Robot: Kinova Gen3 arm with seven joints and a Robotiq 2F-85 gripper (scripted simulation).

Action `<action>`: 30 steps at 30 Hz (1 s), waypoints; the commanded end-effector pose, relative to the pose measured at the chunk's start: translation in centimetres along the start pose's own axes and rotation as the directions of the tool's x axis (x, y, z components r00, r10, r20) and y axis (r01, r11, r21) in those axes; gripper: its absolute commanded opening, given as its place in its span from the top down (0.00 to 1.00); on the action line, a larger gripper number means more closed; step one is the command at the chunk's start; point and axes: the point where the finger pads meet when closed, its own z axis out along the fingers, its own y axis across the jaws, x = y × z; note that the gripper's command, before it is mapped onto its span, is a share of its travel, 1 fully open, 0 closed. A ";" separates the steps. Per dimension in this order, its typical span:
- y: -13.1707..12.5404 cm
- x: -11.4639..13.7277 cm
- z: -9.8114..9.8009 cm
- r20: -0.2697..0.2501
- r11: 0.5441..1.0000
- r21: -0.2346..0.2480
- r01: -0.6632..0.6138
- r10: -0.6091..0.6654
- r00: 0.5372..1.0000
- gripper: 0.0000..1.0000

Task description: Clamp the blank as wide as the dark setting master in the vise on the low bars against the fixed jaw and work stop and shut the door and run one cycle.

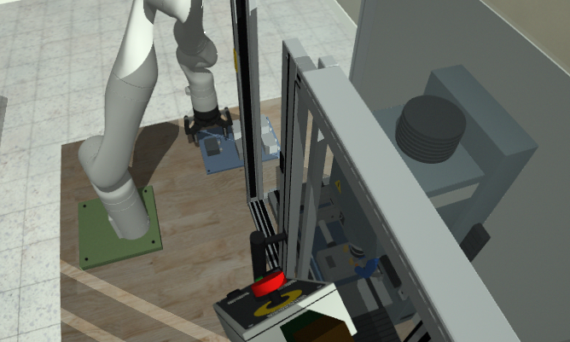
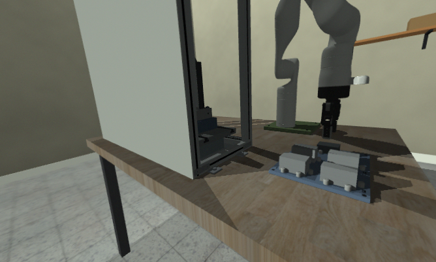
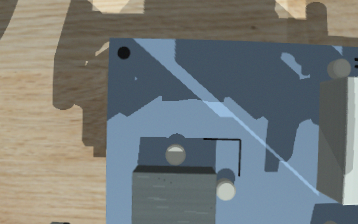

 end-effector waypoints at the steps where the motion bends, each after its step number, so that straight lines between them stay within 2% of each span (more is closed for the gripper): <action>1: 0.0 0.0 0.6 -0.001 1.000 -0.001 0.000 0.000 1.000 0.00; 4: -0.1 0.0 1.5 0.000 1.000 -0.001 0.001 -0.001 1.000 0.00; 30: 0.0 0.0 1.8 0.000 1.000 -0.001 0.001 -0.001 1.000 0.00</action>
